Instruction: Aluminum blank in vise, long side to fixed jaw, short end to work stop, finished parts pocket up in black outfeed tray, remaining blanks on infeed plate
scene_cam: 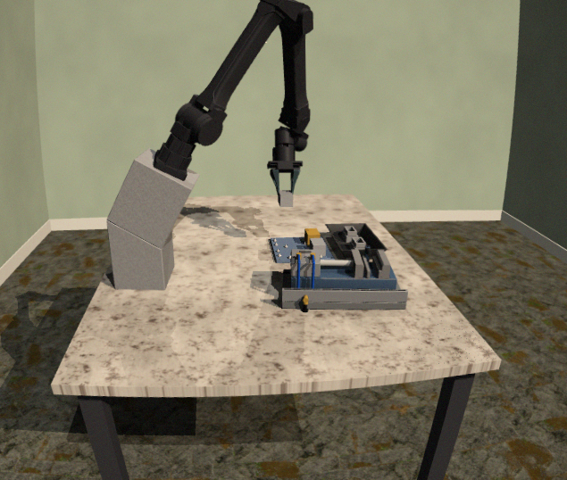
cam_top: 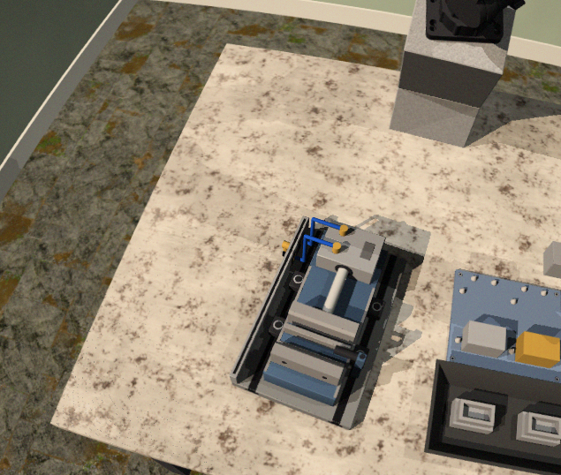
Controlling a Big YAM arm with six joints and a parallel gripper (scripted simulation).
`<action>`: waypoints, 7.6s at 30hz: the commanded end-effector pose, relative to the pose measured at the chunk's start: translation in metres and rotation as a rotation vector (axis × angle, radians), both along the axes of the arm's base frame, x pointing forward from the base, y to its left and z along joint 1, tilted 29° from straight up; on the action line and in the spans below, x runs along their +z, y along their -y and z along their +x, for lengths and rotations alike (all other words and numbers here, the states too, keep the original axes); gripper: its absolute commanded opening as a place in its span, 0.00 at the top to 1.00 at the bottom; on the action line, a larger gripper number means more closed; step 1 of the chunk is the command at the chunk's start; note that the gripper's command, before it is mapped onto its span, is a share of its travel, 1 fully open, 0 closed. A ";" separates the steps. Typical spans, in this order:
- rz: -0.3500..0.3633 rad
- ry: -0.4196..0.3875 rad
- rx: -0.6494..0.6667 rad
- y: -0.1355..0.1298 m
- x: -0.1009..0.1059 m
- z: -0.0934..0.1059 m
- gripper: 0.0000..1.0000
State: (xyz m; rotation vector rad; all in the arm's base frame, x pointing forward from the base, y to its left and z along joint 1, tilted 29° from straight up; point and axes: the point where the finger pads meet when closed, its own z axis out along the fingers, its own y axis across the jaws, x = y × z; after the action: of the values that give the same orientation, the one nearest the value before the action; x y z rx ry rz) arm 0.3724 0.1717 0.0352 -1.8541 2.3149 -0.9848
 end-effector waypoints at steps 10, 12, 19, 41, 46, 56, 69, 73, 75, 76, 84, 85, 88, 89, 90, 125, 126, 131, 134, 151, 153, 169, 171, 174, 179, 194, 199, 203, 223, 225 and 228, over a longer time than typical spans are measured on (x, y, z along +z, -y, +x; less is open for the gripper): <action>0.028 0.044 0.005 -0.015 0.021 0.008 1.00; 0.028 0.044 0.006 -0.015 0.021 0.008 1.00; 0.014 0.028 0.007 -0.018 0.010 0.009 1.00; 0.034 0.051 0.007 -0.029 0.009 0.018 1.00; 0.036 0.053 0.007 -0.029 0.010 0.018 1.00; 0.037 0.054 0.007 -0.029 0.011 0.018 1.00; 0.037 0.055 0.007 -0.029 0.012 0.018 1.00; 0.037 0.055 0.007 -0.029 0.012 0.018 1.00; 0.037 0.055 0.007 -0.029 0.012 0.018 1.00; 0.037 0.055 0.007 -0.029 0.012 0.018 1.00; 0.036 0.053 0.007 -0.029 0.009 0.019 1.00; 0.035 0.052 0.007 -0.028 0.008 0.019 1.00; 0.029 0.045 0.006 -0.027 0.003 0.020 1.00; 0.029 0.045 0.006 -0.027 0.003 0.020 1.00; 0.029 0.045 0.006 -0.027 0.003 0.020 1.00; 0.011 0.025 0.001 -0.013 -0.047 0.045 1.00; 0.014 0.029 0.004 -0.014 -0.046 0.046 1.00; 0.012 0.026 0.005 -0.013 -0.057 0.051 1.00; 0.010 0.023 0.001 -0.010 -0.064 0.054 1.00; 0.011 0.022 0.004 -0.009 -0.086 0.064 1.00; 0.009 0.019 0.002 -0.007 -0.089 0.065 1.00; 0.022 0.036 0.013 -0.014 -0.084 0.069 1.00; 0.022 0.036 0.013 -0.014 -0.084 0.069 1.00; 0.022 0.035 0.012 -0.013 -0.085 0.069 1.00; 0.021 0.035 0.012 -0.013 -0.085 0.070 1.00; 0.021 0.035 0.012 -0.013 -0.085 0.070 1.00; 0.021 0.035 0.012 -0.013 -0.085 0.070 1.00; 0.021 0.035 0.012 -0.013 -0.085 0.070 1.00; 0.014 0.026 0.010 -0.011 -0.092 0.069 1.00; 0.013 0.024 0.009 -0.010 -0.094 0.069 1.00; 0.010 0.020 0.008 -0.008 -0.096 0.070 1.00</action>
State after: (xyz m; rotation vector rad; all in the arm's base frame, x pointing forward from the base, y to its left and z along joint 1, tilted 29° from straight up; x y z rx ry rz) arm 0.4319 0.1748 -0.0631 -1.8430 2.3125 -0.9888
